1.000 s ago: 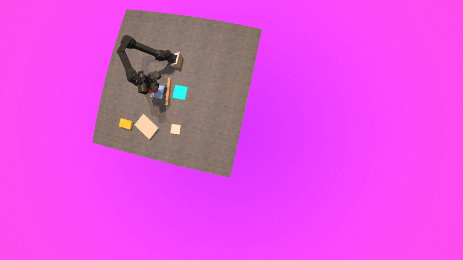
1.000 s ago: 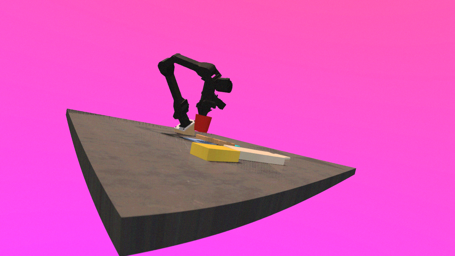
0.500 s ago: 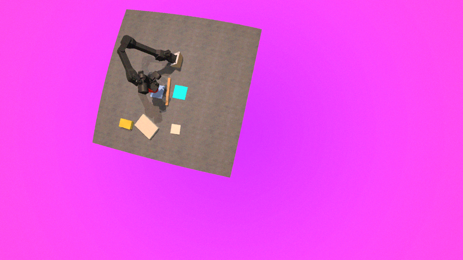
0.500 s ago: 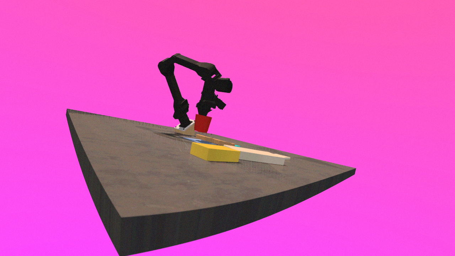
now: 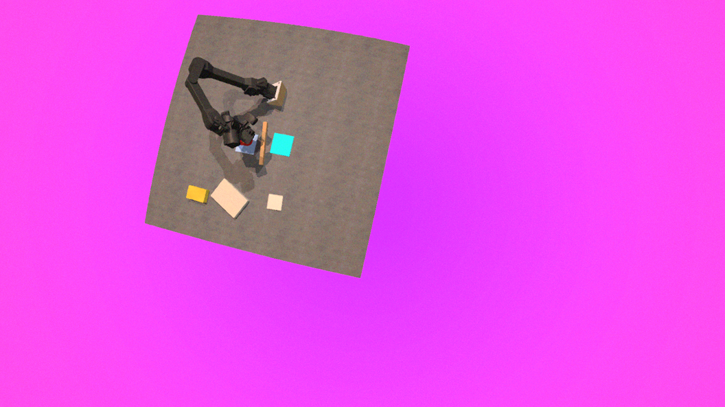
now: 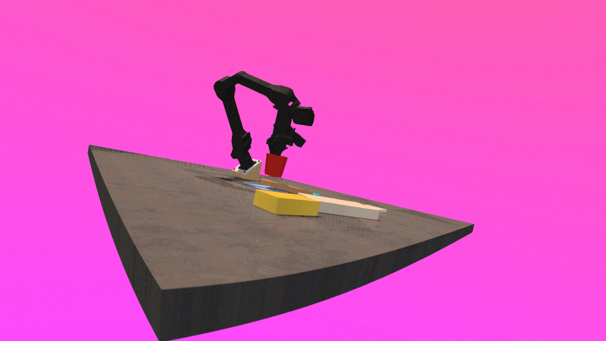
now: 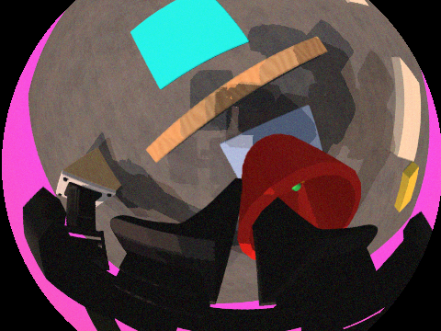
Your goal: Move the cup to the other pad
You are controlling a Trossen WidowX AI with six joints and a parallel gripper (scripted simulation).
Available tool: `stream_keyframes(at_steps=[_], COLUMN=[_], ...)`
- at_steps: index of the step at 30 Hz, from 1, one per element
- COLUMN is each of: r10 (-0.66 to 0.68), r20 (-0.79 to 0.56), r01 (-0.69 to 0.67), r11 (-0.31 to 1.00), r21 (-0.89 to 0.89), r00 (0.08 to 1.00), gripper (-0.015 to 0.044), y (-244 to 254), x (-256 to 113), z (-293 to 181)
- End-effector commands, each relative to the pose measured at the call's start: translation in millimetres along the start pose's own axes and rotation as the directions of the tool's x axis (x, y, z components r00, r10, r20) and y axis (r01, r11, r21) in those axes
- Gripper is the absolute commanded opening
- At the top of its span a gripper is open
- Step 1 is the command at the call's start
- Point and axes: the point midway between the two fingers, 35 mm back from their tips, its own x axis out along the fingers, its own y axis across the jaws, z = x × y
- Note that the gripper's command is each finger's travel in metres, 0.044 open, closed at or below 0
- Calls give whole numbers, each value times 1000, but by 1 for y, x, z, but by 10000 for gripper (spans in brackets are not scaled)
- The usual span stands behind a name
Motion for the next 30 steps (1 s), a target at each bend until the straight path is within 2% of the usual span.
stream_keyframes(at_steps=[1, 30], r10=[3, 6], r20=[5, 8], r01=[-3, -6], r11=[1000, 1000], r21=[1, 2], r00=[1000, 1000], gripper=[0, 0], y=[6, 52], x=[0, -3], z=[8, 69])
